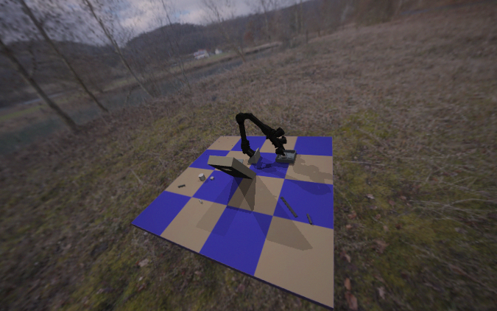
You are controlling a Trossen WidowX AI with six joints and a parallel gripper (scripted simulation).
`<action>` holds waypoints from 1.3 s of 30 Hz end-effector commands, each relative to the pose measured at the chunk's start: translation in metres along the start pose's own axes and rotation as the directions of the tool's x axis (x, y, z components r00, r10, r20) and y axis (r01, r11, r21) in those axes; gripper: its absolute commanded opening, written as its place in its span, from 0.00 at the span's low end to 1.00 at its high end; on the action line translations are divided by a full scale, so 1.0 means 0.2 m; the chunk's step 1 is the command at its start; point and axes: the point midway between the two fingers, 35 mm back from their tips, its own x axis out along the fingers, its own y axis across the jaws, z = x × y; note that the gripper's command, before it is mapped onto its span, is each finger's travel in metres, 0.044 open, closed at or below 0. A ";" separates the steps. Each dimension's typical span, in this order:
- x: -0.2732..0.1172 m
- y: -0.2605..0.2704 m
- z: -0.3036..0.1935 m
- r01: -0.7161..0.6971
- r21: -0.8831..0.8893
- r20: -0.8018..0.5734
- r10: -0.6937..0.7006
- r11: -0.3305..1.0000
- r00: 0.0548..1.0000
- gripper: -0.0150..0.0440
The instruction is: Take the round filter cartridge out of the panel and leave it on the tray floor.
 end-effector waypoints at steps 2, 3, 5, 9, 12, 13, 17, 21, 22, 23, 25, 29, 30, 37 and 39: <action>-0.24 0.00 0.15 0.002 -0.005 0.020 -0.002 1.000 1.000 1.00; -0.28 0.00 0.17 0.002 -0.005 0.020 -0.002 1.000 1.000 1.00; -0.29 0.00 0.17 0.002 -0.005 0.019 -0.002 1.000 1.000 1.00; -0.24 0.00 0.17 -0.002 0.000 0.026 0.002 1.000 1.000 1.00; -0.24 0.00 0.17 -0.002 0.000 0.026 0.002 1.000 1.000 1.00; -0.24 0.00 0.17 -0.002 0.000 0.026 0.002 1.000 1.000 1.00; -0.24 0.00 0.17 -0.002 0.000 0.026 0.002 1.000 1.000 1.00; -0.24 0.00 0.17 -0.002 0.000 0.026 0.002 1.000 1.000 1.00; -0.24 0.00 0.17 -0.002 0.000 0.026 0.002 1.000 1.000 1.00; -0.24 0.00 0.17 -0.002 0.000 0.026 0.002 1.000 1.000 1.00; -0.24 0.00 0.17 -0.002 0.000 0.026 0.002 1.000 1.000 1.00; -0.24 0.00 0.17 -0.002 0.000 0.026 0.002 1.000 1.000 1.00; -0.24 0.00 0.17 -0.002 0.000 0.026 0.002 1.000 1.000 1.00; -0.24 0.00 0.17 -0.002 0.000 0.026 0.002 1.000 1.000 1.00; -0.24 0.00 0.17 -0.002 0.000 0.026 0.002 1.000 1.000 1.00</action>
